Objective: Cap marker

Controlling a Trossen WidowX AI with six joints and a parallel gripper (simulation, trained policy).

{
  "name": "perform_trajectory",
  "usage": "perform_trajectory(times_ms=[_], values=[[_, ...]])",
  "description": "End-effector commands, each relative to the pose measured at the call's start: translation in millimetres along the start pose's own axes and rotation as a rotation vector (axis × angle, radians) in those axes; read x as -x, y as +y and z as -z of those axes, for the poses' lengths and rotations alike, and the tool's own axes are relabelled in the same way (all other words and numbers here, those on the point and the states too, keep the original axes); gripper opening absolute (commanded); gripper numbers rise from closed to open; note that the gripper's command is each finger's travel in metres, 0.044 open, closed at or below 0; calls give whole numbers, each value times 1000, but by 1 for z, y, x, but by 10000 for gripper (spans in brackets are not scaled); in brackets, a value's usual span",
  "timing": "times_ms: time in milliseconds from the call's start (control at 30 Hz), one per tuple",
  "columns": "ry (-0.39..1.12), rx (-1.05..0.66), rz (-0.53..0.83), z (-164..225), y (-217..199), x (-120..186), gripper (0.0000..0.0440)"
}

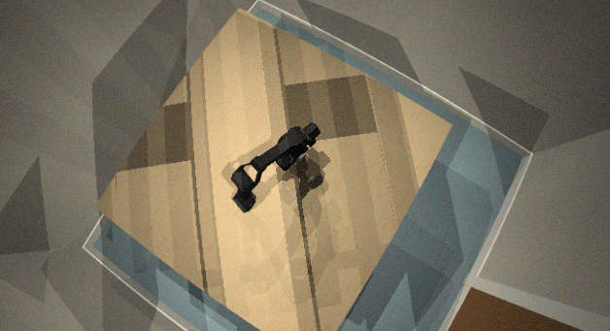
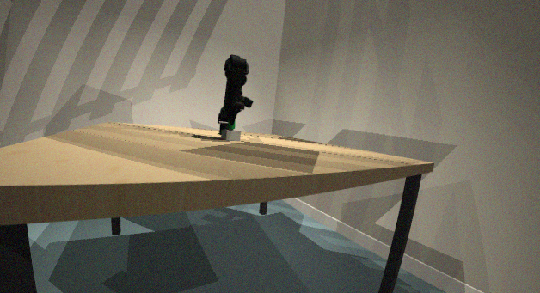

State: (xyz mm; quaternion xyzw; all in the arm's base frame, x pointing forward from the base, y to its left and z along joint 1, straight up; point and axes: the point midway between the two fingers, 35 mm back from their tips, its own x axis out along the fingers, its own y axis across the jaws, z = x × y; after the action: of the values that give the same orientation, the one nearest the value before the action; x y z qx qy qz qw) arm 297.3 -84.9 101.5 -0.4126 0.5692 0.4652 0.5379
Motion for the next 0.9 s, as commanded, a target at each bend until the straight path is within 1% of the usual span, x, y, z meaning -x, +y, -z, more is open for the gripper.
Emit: perform_trajectory(times_ms=[0,867], values=[[27,-1,-54,7,7,-16,111],[30,8,-51,8,7,-16,148]])
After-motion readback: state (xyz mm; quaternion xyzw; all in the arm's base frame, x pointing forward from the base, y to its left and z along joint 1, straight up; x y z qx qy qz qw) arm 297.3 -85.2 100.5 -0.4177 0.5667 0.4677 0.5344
